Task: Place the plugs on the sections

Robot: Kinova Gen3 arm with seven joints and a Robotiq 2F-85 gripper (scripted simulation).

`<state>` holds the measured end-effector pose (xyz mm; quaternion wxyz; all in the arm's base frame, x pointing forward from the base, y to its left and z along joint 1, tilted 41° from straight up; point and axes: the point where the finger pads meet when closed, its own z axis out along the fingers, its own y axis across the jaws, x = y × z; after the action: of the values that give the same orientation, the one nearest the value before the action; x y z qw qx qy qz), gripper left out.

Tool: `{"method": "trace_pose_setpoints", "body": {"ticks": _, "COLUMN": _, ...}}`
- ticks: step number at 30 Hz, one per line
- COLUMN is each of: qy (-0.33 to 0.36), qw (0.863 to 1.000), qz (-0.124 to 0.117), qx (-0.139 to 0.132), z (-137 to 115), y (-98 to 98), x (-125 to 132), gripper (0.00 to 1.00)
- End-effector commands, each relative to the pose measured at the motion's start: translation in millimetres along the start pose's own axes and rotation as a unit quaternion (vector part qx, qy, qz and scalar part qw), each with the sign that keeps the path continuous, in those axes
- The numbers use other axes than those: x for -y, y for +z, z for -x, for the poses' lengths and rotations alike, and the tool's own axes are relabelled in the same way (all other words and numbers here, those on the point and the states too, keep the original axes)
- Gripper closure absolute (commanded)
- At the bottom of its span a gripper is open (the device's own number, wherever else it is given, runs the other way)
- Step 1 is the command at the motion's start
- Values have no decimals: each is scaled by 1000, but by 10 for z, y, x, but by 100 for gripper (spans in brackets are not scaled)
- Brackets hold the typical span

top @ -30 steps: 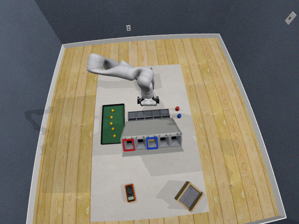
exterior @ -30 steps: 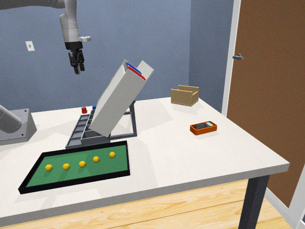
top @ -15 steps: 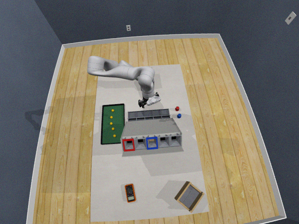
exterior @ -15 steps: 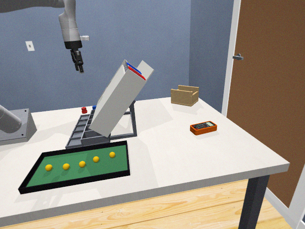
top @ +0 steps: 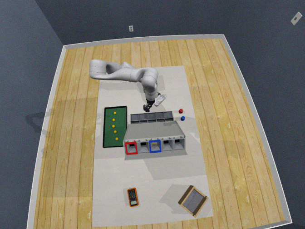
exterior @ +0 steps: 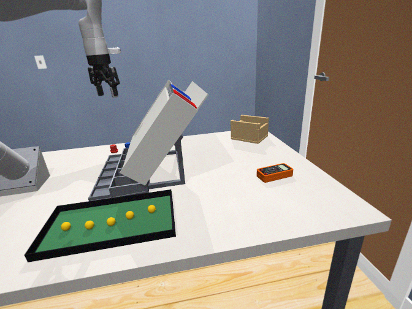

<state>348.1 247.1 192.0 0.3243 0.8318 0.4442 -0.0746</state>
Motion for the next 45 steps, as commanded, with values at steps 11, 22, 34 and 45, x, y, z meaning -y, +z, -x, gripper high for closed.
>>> {"method": "trace_pose_setpoints", "body": {"ticks": 11, "qy": -228, "qw": 974, "qz": -1, "qx": 10, "z": 6, "y": 4, "x": 1, "gripper": 0}}
{"method": "trace_pose_setpoints", "body": {"ticks": 22, "qy": -306, "qw": 952, "qz": 0, "qx": 13, "z": 6, "y": 4, "x": 1, "gripper": 0}}
{"method": "trace_pose_setpoints", "body": {"ticks": 34, "qy": -388, "qw": 921, "qz": -1, "qx": 16, "z": -2, "y": -15, "x": 31, "gripper": 0}}
{"method": "trace_pose_setpoints", "body": {"ticks": 45, "qy": -235, "qw": 972, "qz": 1, "qx": 13, "z": -13, "y": -23, "x": 58, "gripper": 0}}
